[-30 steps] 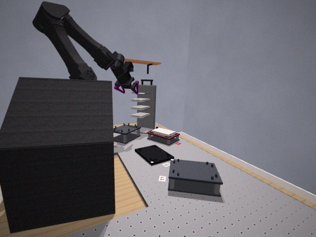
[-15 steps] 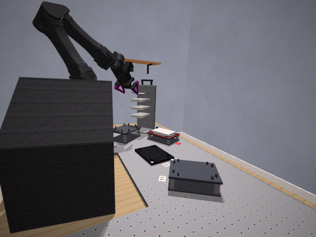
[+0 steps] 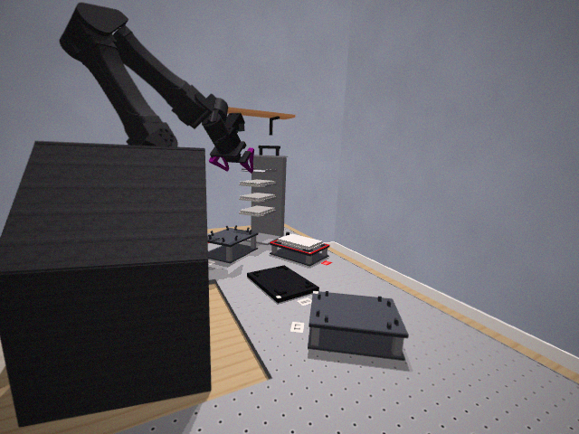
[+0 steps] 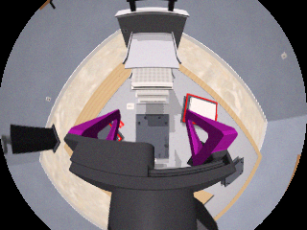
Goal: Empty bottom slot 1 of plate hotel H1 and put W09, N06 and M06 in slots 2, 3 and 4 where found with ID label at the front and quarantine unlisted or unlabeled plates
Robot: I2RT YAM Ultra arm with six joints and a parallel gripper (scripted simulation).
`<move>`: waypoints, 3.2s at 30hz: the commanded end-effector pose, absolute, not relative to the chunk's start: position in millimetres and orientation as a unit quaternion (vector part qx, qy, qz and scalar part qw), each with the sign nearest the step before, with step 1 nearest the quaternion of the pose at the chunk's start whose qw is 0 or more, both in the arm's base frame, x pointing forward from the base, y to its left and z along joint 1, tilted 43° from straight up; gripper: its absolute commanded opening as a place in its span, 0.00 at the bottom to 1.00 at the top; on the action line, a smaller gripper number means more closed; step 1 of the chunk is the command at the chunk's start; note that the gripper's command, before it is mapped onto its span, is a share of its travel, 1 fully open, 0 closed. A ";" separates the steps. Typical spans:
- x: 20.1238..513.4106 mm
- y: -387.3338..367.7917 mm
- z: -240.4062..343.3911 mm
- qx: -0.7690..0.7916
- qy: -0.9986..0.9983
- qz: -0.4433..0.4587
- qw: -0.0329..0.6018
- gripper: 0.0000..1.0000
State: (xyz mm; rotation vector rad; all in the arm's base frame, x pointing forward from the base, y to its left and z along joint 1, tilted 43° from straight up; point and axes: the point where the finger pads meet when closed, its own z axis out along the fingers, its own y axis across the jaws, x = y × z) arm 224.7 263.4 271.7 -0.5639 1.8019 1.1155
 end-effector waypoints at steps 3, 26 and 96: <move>231.5 264.4 290.5 -0.224 0.718 0.455 0.476 1.00; 202.9 248.3 258.3 -0.226 0.726 0.455 0.464 1.00; 234.7 299.5 251.1 -0.219 0.719 0.454 0.478 1.00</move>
